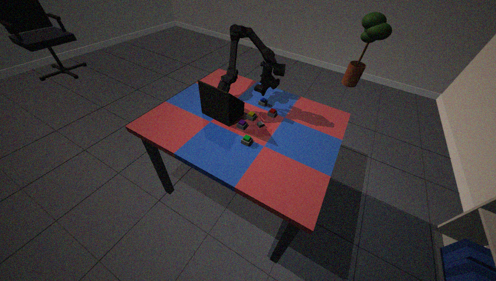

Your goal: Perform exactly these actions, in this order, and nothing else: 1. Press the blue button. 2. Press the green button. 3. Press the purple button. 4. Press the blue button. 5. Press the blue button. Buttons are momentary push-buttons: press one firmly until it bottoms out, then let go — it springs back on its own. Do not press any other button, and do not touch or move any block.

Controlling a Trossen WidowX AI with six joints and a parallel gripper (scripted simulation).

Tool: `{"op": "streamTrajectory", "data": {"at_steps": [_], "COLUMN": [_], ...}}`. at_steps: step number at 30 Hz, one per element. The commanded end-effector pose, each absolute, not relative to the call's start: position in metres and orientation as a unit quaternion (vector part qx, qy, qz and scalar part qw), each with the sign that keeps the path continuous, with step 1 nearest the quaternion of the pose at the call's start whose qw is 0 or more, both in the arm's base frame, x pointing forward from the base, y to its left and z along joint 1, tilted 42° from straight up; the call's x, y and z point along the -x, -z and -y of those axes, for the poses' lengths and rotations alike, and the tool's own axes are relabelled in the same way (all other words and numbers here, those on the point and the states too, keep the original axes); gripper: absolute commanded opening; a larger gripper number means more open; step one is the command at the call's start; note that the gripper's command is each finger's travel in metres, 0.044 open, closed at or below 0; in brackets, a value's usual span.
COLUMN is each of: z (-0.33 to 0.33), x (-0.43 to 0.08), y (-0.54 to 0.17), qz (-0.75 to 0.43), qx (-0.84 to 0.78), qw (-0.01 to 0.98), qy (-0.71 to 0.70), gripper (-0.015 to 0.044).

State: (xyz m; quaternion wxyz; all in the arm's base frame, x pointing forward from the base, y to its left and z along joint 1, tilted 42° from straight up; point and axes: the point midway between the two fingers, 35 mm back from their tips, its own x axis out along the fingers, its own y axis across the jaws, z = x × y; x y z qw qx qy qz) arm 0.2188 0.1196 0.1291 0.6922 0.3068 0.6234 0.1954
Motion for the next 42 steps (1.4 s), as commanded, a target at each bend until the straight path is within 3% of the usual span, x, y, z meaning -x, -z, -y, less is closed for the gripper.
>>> {"op": "streamTrajectory", "data": {"at_steps": [1,12,25,37,42], "z": [-0.095,-0.072,0.076,0.204,0.214], "x": [-0.217,-0.227,-0.307,-0.273,-0.263], "y": [-0.160,-0.168,-0.074,0.058,0.074], "qz": [-0.616,-0.616,-0.627,-0.620,-0.617], "qx": [-0.307,-0.304,-0.286,-0.298,-0.301], "qw": [0.698,0.701,0.706,0.701,0.702], "qy": [-0.198,-0.192,-0.165,-0.187,-0.192], "gripper": [0.0020,0.0020,0.0020,0.0020,0.0020]}}
